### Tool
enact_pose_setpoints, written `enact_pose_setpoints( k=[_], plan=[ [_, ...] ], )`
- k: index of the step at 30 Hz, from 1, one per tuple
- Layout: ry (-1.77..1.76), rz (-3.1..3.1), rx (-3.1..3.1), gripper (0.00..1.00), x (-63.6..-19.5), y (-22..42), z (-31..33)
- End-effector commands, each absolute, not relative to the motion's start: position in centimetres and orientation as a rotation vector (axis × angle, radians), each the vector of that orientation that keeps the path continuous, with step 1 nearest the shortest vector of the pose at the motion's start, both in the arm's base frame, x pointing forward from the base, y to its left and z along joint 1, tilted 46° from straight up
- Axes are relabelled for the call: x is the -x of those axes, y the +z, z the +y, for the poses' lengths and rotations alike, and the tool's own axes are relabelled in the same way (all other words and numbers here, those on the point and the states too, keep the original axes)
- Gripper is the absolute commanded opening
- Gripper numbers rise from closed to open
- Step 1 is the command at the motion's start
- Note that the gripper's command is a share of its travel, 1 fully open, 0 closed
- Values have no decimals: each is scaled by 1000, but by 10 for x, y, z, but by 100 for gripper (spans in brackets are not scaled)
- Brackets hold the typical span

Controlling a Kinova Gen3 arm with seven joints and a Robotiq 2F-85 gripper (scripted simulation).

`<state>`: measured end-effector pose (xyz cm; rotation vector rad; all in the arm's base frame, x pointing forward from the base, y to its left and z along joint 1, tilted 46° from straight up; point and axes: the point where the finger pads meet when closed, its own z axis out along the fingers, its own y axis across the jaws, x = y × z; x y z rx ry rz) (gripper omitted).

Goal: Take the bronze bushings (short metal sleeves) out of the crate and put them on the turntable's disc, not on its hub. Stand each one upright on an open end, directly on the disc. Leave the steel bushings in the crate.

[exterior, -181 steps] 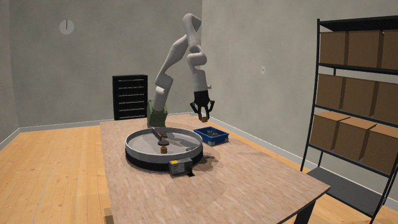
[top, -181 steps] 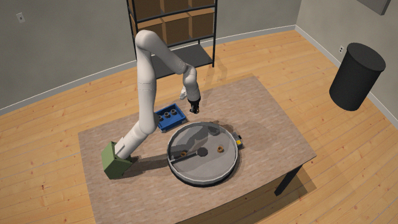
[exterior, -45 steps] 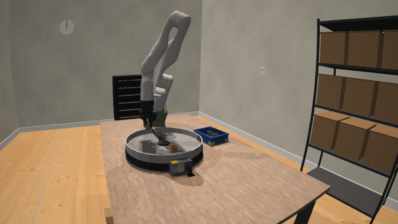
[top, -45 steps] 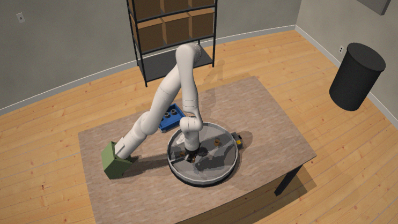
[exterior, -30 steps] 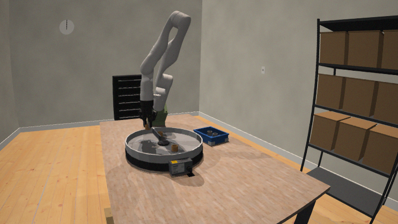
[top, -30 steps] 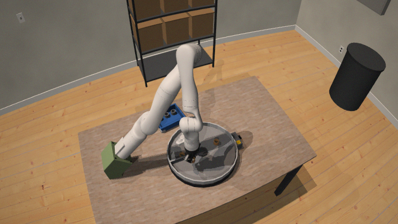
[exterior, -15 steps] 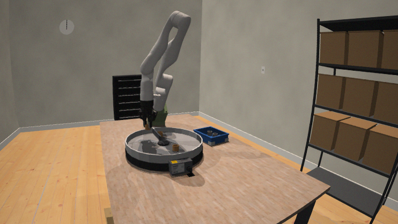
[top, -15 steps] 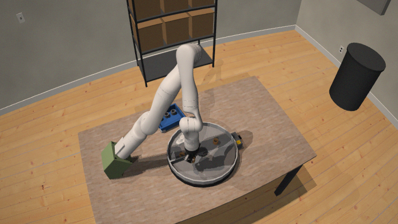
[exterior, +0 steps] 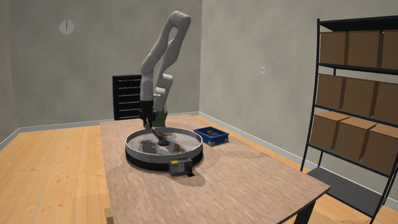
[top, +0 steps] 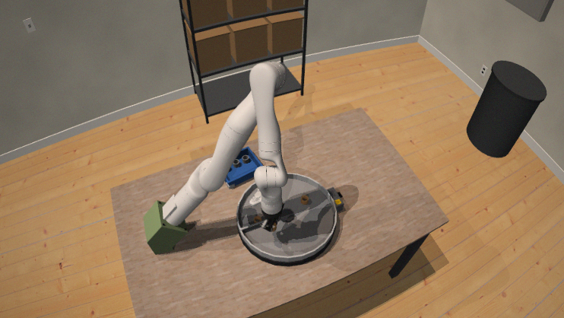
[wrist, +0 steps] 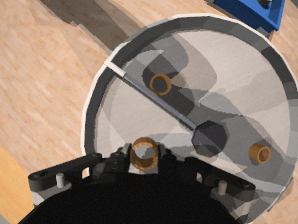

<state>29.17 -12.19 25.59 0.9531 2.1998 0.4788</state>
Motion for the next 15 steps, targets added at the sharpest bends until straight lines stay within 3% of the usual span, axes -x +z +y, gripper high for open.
enact_pose_setpoints(
  k=[1,15],
  plan=[
    [479,2199,-953,0,-292,256,-122],
    [479,2199,-953,0,-303,246,-121]
  ],
)
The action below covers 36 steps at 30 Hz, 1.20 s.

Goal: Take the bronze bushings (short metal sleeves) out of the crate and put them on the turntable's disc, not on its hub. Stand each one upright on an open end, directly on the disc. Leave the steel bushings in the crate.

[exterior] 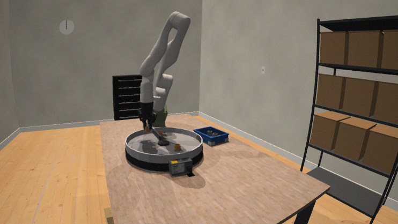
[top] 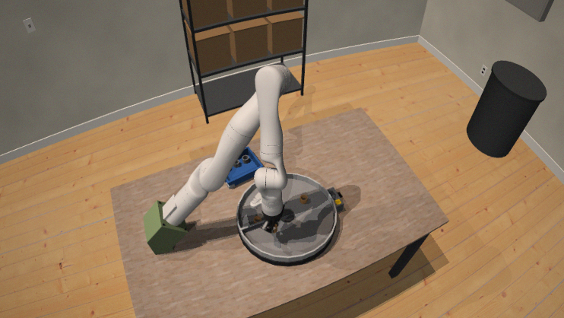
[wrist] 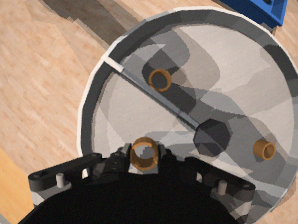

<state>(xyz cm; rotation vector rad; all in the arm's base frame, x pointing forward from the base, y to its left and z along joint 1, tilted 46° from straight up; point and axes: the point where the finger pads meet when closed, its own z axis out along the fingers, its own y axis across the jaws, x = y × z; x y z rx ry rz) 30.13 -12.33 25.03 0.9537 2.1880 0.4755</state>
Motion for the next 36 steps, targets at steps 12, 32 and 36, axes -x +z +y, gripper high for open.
enact_pose_setpoints(
  k=[12,32,36],
  plan=[
    [480,2210,-954,0,-311,237,-121],
    [480,2210,-954,0,-311,237,-121],
    [480,2210,-954,0,-311,237,-121]
  ],
)
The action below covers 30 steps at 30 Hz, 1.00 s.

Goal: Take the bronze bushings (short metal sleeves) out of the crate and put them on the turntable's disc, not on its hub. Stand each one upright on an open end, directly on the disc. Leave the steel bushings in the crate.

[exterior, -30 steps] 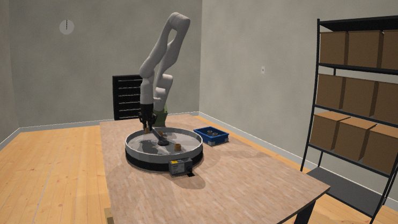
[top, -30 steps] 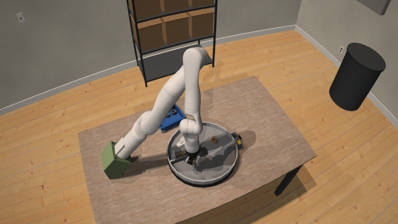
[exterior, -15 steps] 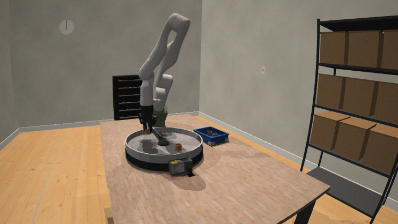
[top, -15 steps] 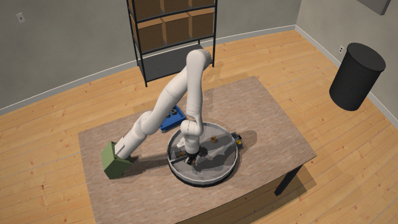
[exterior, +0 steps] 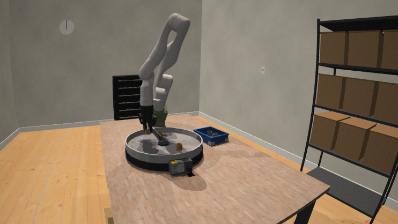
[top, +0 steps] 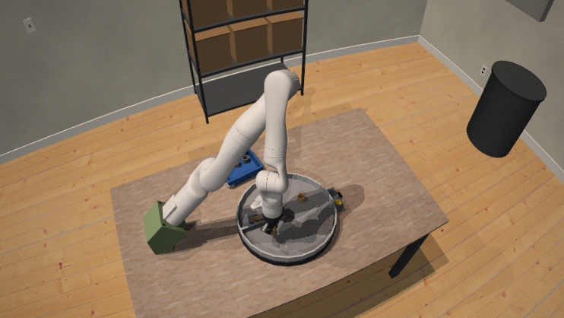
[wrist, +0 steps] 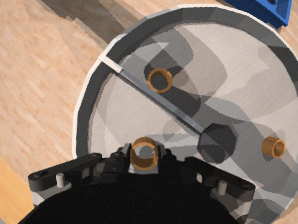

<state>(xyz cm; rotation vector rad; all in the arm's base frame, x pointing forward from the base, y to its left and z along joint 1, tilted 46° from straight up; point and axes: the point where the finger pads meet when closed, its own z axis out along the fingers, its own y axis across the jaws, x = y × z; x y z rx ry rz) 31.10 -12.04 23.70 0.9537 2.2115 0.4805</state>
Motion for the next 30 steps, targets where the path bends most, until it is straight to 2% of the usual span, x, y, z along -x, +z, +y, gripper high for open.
enact_pose_setpoints(
  k=[1,30],
  plan=[
    [480,2210,-954,0,-311,237,-121],
    [478,2226,-965,0,-326,223,-119]
  ],
)
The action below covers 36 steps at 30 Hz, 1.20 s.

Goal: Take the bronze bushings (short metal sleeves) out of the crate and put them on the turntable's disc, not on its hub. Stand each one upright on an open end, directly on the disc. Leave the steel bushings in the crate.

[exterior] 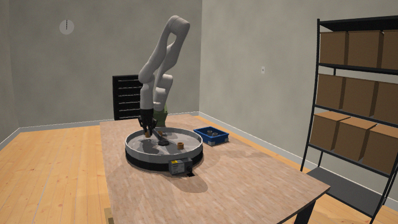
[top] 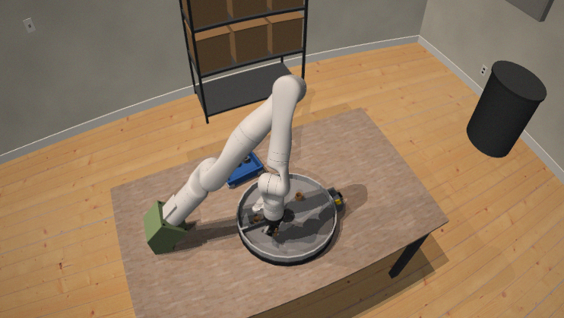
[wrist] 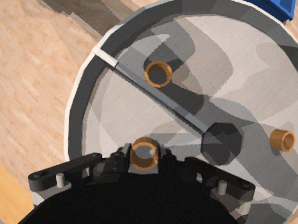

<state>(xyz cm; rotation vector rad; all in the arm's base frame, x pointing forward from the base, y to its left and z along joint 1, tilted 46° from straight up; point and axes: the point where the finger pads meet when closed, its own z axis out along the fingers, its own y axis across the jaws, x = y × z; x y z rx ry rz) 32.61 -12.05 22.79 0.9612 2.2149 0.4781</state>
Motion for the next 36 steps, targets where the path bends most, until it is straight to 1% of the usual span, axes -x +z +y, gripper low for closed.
enact_pose_setpoints(
  k=[1,36],
  plan=[
    [478,2226,-965,0,-326,223,-119],
    [479,2227,-965,0,-331,218,-119]
  ],
)
